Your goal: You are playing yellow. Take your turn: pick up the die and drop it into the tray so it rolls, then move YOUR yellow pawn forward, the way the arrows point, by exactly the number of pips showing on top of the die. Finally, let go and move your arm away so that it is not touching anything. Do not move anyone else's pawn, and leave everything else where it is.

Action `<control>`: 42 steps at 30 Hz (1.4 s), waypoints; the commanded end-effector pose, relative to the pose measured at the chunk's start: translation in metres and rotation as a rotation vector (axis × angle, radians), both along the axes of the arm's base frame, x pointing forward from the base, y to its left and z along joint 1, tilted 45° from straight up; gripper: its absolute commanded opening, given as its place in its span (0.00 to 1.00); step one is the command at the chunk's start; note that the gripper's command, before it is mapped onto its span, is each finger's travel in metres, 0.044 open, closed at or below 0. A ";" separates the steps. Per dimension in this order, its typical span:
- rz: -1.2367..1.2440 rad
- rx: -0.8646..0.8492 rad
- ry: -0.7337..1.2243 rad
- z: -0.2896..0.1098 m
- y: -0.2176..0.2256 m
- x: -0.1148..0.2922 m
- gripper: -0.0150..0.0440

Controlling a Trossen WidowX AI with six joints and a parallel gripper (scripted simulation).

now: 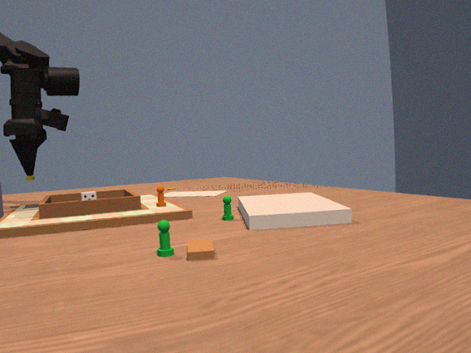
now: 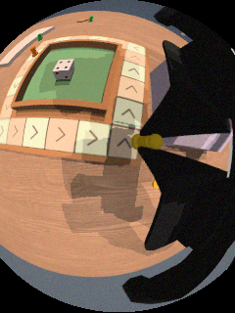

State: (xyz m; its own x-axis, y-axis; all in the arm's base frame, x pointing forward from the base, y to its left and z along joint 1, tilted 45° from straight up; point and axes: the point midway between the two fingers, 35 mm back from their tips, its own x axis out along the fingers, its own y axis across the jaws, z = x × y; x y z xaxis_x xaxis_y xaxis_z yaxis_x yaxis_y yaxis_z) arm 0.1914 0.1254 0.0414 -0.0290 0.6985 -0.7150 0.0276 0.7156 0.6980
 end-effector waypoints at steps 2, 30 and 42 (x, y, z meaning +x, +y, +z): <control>-0.004 0.004 0.002 -0.004 0.003 -0.003 0.25; 0.001 0.011 -0.006 -0.034 0.036 -0.004 0.34; -0.003 0.003 0.000 -0.005 0.006 -0.001 0.88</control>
State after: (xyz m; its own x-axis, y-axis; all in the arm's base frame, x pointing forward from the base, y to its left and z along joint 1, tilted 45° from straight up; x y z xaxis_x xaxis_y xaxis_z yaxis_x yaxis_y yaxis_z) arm 0.1855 0.1461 0.0178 -0.0421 0.6960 -0.7168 0.0388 0.7180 0.6949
